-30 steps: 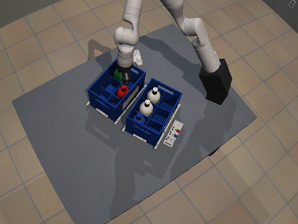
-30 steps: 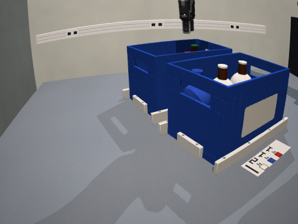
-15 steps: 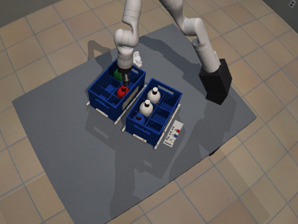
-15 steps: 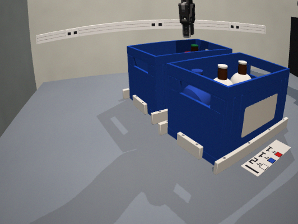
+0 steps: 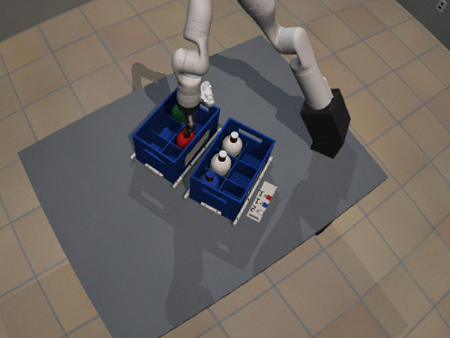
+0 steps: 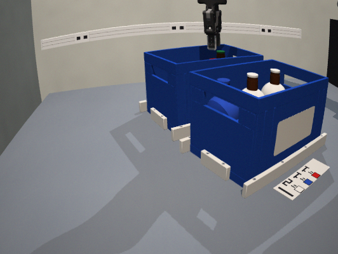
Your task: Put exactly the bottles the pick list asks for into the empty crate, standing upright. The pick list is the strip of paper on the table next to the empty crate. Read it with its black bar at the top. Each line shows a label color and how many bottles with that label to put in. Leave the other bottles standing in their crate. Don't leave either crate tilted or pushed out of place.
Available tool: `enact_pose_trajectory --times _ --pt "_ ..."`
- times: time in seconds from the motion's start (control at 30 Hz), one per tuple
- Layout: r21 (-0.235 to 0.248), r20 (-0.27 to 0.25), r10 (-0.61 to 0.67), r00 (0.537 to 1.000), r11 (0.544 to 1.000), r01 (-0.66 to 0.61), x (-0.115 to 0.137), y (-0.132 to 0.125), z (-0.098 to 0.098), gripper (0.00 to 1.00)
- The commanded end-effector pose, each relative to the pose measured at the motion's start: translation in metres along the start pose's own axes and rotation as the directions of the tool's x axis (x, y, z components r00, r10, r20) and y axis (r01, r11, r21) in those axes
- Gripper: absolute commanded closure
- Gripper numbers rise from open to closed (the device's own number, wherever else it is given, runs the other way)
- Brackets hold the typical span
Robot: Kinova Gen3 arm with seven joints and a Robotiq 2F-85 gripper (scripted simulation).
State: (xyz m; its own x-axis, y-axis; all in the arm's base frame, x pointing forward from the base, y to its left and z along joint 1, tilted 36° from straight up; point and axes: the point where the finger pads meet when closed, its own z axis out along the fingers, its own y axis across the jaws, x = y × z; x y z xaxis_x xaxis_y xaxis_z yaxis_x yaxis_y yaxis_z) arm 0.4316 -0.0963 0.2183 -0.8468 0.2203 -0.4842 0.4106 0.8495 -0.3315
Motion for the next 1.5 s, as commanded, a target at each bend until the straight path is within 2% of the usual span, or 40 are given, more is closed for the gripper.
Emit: enact_pose_trajectory --times 0.0,1.47 --pt "-0.001 0.001 0.0 1.0 1.0 0.0 0.0 0.0 0.002 0.33" --pt "-0.001 0.001 0.0 1.0 1.0 0.0 0.0 0.0 0.055 0.33"
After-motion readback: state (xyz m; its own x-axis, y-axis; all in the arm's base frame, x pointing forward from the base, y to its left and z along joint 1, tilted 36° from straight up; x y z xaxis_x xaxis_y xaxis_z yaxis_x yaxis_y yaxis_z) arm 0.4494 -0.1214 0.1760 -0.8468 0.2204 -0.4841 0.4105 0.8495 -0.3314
